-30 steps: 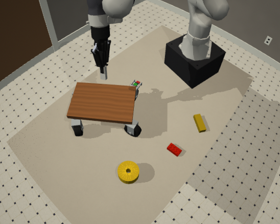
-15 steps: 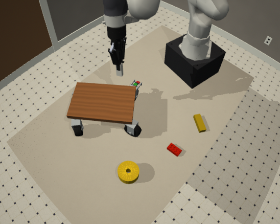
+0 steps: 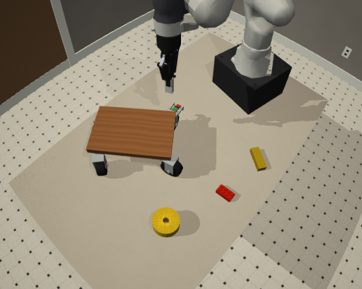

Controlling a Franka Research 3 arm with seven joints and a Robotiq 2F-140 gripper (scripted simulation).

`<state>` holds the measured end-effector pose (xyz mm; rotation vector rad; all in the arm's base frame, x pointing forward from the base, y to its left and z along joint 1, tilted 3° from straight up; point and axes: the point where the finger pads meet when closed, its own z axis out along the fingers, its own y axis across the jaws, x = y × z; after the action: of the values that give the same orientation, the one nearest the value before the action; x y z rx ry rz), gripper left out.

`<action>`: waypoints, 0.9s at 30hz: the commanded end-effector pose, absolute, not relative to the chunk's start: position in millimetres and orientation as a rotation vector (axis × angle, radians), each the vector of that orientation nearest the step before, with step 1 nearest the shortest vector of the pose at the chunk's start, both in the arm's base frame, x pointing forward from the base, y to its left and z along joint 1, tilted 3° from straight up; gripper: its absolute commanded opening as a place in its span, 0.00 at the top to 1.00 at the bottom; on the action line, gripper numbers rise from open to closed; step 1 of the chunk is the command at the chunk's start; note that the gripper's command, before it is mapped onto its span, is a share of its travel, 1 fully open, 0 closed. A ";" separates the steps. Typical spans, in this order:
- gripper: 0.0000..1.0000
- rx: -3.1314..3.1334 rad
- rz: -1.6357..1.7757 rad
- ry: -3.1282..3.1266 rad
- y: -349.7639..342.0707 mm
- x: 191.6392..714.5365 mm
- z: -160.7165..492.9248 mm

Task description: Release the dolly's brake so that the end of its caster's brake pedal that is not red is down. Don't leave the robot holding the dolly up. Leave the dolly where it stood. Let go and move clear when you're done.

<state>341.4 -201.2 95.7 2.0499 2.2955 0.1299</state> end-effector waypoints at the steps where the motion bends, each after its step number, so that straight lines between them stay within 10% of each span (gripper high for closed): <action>1: 1.00 2.137 0.074 2.225 -194.8 329.0 93.3; 27: 1.00 2.136 0.031 2.225 -188.5 316.5 90.4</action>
<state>318.2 -189.8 91.1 2.1167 2.2371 0.0305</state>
